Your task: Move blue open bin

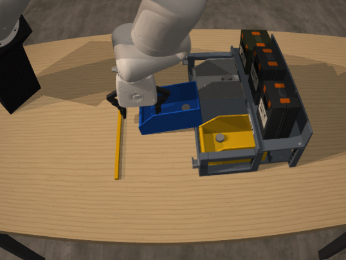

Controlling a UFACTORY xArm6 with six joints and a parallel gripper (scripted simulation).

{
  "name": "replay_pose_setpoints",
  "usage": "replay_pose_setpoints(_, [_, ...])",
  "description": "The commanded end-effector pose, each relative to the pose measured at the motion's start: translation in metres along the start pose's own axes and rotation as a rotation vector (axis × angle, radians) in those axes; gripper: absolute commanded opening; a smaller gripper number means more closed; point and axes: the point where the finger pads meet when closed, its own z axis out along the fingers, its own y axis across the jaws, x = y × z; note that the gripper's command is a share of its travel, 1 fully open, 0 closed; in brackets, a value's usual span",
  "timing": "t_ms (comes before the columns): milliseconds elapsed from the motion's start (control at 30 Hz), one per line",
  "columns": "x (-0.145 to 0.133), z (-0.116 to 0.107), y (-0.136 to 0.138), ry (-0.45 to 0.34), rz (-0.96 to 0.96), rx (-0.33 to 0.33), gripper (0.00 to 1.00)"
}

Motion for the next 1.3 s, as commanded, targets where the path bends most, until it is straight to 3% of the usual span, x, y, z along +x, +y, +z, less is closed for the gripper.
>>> replay_pose_setpoints(0, [0.0, -0.022, 0.0, 0.001, 0.0, -0.001, 1.0])
replay_pose_setpoints(100, [0.0, -0.055, 0.0, 0.001, 0.0, -0.001, 1.0])
replay_pose_setpoints(500, [0.0, -0.055, 0.0, 0.001, 0.0, -0.001, 1.0])
replay_pose_setpoints(667, [0.0, -0.09, 0.0, 0.001, 0.0, -0.001, 1.0])
replay_pose_setpoints(1267, [0.0, -0.08, 0.001, 0.001, 0.0, -0.001, 1.0])
